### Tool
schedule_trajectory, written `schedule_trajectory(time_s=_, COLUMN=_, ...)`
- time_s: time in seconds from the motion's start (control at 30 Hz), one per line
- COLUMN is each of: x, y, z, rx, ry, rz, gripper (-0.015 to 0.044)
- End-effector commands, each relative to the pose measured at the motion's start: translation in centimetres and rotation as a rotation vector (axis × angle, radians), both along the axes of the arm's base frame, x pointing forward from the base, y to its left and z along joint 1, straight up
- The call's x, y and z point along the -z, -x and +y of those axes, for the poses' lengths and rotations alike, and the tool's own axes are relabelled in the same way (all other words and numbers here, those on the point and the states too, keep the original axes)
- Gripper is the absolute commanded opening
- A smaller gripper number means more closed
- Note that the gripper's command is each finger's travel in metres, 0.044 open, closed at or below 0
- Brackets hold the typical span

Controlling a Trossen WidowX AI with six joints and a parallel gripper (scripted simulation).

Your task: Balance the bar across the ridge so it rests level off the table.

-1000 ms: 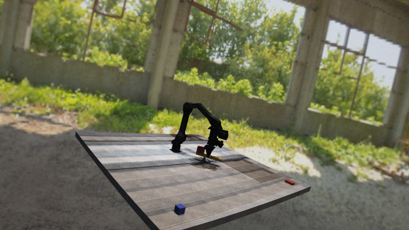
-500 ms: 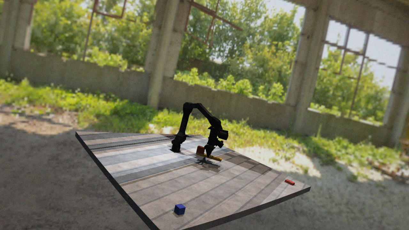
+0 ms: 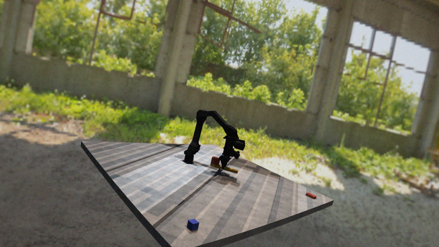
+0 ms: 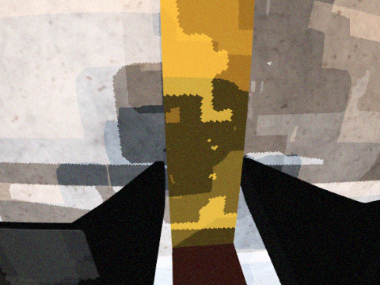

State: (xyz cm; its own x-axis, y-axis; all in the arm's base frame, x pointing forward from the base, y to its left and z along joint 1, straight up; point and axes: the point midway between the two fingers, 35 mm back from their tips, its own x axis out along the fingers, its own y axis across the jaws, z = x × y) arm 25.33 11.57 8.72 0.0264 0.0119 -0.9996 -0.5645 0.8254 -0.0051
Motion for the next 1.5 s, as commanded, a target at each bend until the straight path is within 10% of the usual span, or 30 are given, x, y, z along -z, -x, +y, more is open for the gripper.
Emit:
schedule_trajectory(time_s=0.0, x=0.0, y=0.0, z=0.0, rx=0.0, ry=0.0, rz=0.0, gripper=0.0185)
schedule_trajectory(time_s=0.27, x=0.0, y=0.0, z=0.0, rx=0.0, ry=0.0, rz=0.0, gripper=0.0185)
schedule_trajectory(time_s=0.6, x=0.0, y=0.0, z=0.0, rx=0.0, ry=0.0, rz=0.0, gripper=0.044)
schedule_trajectory(time_s=1.0, x=-9.8, y=0.2, z=-0.1, rx=0.0, ry=0.0, rz=0.0, gripper=0.044)
schedule_trajectory(time_s=1.47, x=-10.0, y=0.2, z=-0.1, rx=0.0, ry=0.0, rz=0.0, gripper=0.044)
